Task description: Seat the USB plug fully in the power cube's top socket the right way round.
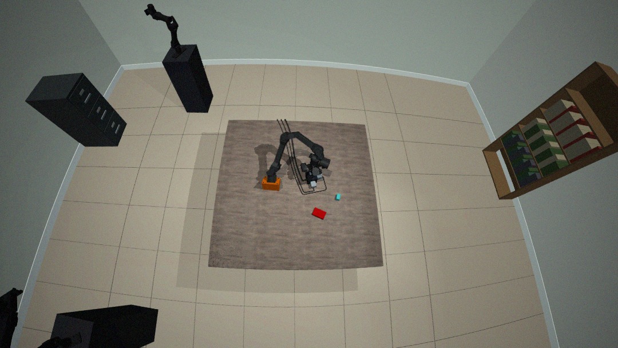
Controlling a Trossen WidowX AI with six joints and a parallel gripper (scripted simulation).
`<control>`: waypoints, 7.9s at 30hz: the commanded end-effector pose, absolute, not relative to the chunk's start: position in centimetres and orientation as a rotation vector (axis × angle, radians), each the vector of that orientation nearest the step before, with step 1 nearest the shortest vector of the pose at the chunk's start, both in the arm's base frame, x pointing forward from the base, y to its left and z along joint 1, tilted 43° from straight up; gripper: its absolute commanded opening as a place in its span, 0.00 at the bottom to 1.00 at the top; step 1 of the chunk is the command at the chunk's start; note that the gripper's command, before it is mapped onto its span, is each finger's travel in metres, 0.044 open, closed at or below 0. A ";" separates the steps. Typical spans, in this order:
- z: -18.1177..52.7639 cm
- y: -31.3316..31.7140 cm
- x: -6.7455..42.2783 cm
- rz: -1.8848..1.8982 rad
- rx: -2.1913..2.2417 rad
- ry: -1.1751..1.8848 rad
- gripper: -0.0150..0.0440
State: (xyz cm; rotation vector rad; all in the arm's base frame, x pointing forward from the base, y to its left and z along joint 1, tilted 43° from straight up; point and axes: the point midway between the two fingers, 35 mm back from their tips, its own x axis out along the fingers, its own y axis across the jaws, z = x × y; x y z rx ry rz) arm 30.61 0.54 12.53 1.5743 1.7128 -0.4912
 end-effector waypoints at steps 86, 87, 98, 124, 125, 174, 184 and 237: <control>12.1 1.7 30.4 -0.433 1.604 1.757 0.25; 12.1 1.7 30.4 -0.432 1.604 1.758 0.25; 12.0 1.8 30.4 -0.429 1.606 1.761 0.25; 11.8 2.0 30.4 -0.428 1.606 1.761 0.25; 11.8 2.0 30.4 -0.428 1.606 1.761 0.25; 11.4 2.4 30.4 -0.428 1.607 1.761 0.25; 11.3 2.5 30.4 -0.428 1.607 1.761 0.25; 10.8 2.9 30.4 -0.428 1.607 1.761 0.25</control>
